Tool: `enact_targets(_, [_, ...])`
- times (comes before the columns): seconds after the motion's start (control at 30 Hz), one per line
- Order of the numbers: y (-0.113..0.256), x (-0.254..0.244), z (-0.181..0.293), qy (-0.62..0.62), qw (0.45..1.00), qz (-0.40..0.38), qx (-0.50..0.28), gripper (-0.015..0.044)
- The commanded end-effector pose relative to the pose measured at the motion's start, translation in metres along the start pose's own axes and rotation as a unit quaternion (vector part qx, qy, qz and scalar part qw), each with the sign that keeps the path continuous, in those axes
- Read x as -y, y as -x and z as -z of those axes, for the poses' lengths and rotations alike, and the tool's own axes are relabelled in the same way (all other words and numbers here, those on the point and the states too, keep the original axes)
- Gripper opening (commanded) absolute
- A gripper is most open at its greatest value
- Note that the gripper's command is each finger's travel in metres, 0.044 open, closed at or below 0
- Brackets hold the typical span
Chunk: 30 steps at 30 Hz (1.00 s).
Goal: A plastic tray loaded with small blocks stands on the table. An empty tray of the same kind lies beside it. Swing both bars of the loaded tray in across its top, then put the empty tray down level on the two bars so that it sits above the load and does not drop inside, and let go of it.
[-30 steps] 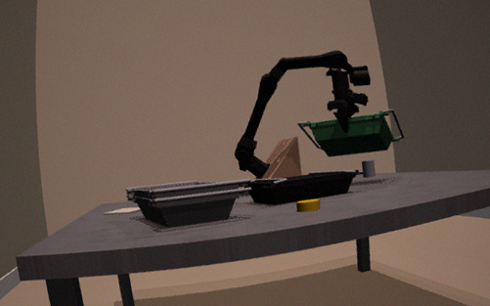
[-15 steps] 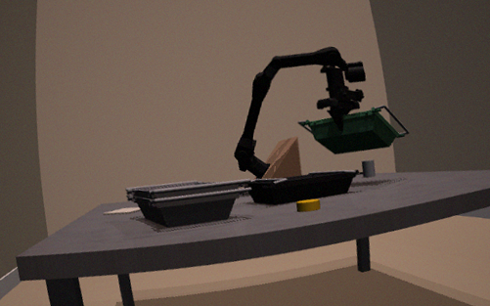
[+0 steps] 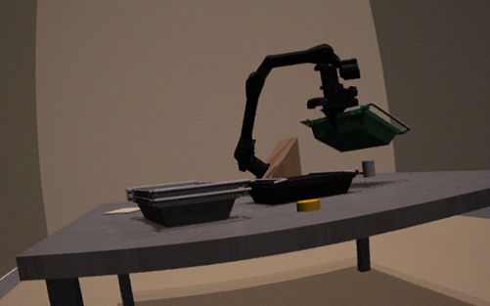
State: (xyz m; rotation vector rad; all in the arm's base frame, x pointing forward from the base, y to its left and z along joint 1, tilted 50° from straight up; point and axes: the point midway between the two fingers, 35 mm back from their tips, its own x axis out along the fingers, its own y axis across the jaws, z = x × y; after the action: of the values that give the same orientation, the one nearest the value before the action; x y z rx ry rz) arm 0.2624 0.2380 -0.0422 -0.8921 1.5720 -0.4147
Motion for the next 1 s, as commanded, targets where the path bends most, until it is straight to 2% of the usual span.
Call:
enact_targets(0.0, [0.011, 0.011, -0.001, -0.039, 0.999, -0.011, 0.011, 0.0000])
enact_targets(0.97, [0.012, 0.077, -0.010, -0.282, 0.959, -0.016, 0.015, 0.0000])
